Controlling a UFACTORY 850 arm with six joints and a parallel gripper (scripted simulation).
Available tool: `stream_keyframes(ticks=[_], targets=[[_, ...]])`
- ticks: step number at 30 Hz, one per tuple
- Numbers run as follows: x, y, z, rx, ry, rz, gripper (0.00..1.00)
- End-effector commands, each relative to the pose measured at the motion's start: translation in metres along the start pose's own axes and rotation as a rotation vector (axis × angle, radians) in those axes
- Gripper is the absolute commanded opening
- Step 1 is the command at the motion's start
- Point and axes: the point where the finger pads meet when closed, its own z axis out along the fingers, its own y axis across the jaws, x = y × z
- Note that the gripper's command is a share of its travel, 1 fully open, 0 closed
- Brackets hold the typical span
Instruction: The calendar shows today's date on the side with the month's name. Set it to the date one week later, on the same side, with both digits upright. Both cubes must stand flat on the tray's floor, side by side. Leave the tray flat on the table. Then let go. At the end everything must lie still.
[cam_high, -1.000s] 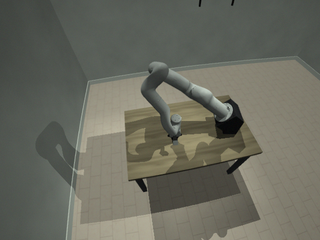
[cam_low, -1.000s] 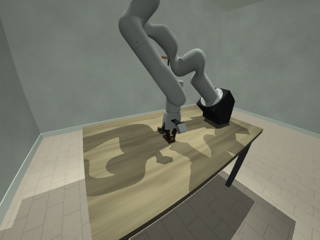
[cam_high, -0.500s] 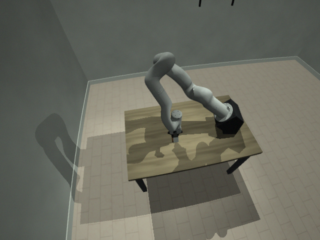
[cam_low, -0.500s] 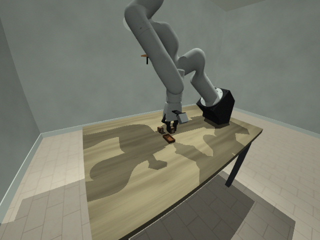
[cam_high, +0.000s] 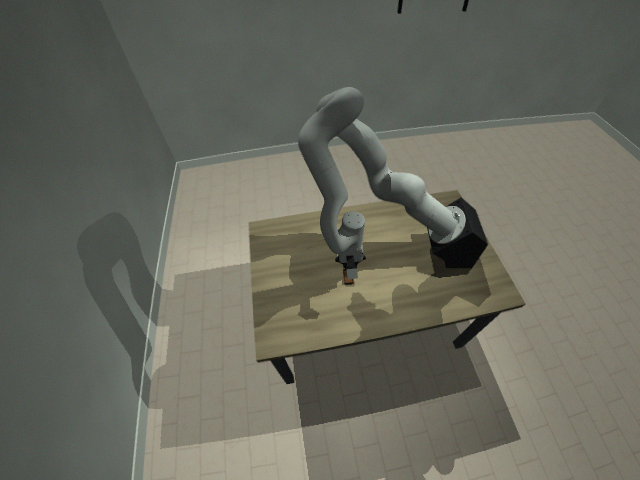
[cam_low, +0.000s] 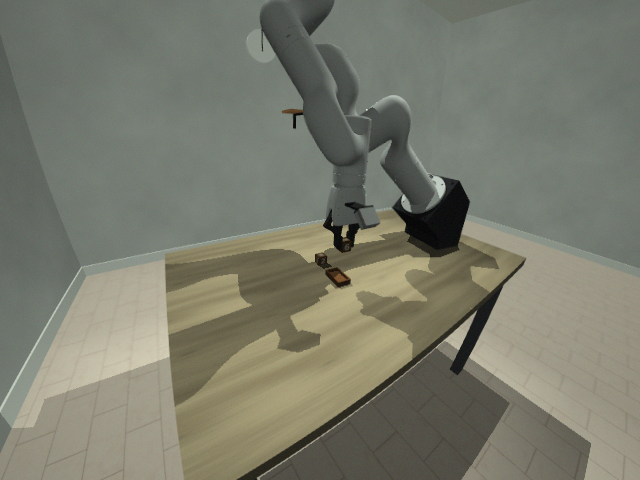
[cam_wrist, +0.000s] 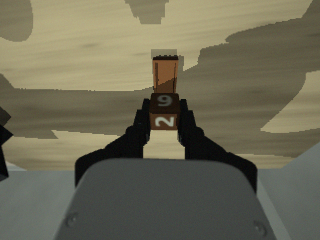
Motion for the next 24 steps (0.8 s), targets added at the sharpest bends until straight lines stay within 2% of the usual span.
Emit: stream_keyframes(ticks=[1, 4, 7, 9, 11, 12, 24], targets=[[0.0, 0.001, -0.001, 0.001, -0.002, -0.001, 0.29], [0.007, 0.002, 0.0, 0.002, -0.002, 0.0, 0.29], [0.055, 0.004, 0.006, 0.004, -0.002, 0.001, 0.29], [0.055, 0.004, 0.006, 0.004, -0.002, 0.001, 0.29], [0.085, 0.001, 0.008, 0.002, -0.002, 0.0, 0.29], [0.092, 0.0, 0.008, 0.001, -0.002, -0.001, 0.29], [0.093, 0.0, 0.009, 0.001, -0.002, -0.001, 0.29]])
